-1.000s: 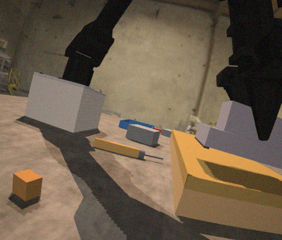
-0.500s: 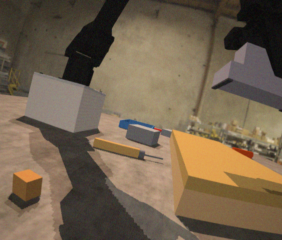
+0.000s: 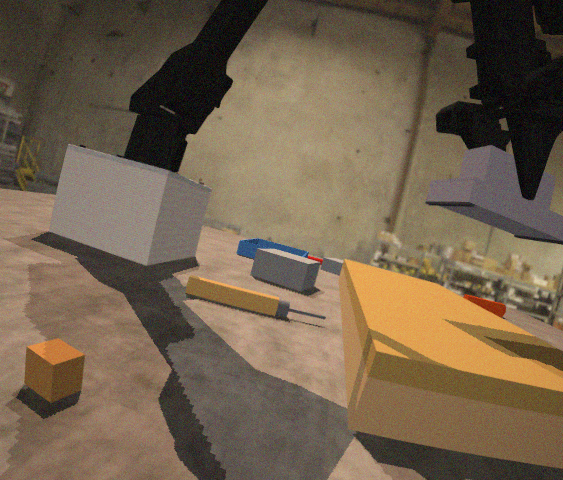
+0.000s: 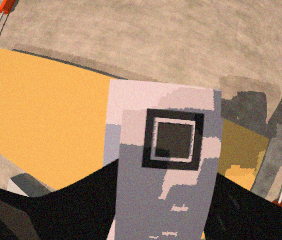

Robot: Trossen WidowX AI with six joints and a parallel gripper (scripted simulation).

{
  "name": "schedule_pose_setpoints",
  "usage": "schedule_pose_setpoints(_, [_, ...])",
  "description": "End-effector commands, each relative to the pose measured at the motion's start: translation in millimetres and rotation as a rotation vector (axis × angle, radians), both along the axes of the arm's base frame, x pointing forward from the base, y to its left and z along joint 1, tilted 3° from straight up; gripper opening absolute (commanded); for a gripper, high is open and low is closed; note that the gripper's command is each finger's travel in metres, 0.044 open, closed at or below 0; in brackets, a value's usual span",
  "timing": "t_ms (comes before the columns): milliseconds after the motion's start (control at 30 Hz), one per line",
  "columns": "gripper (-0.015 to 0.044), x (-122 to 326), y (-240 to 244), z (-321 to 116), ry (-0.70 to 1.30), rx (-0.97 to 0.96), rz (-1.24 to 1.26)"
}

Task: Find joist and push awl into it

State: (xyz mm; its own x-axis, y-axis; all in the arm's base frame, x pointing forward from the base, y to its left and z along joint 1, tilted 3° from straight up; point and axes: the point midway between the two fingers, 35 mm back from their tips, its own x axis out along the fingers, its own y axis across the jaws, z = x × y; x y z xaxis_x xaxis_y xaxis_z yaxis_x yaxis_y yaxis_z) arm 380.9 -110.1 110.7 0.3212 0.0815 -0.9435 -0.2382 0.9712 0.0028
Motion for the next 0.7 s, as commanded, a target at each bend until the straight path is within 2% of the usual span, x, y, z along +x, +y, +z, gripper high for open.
schedule_pose_setpoints(0, [0.0000, 3.6, 24.2, 1.3, -0.006, -0.007, 0.054])
schedule_pose_setpoints(667, [0.0000, -0.4, 157.3, -5.2, -0.009, -0.018, 0.371])
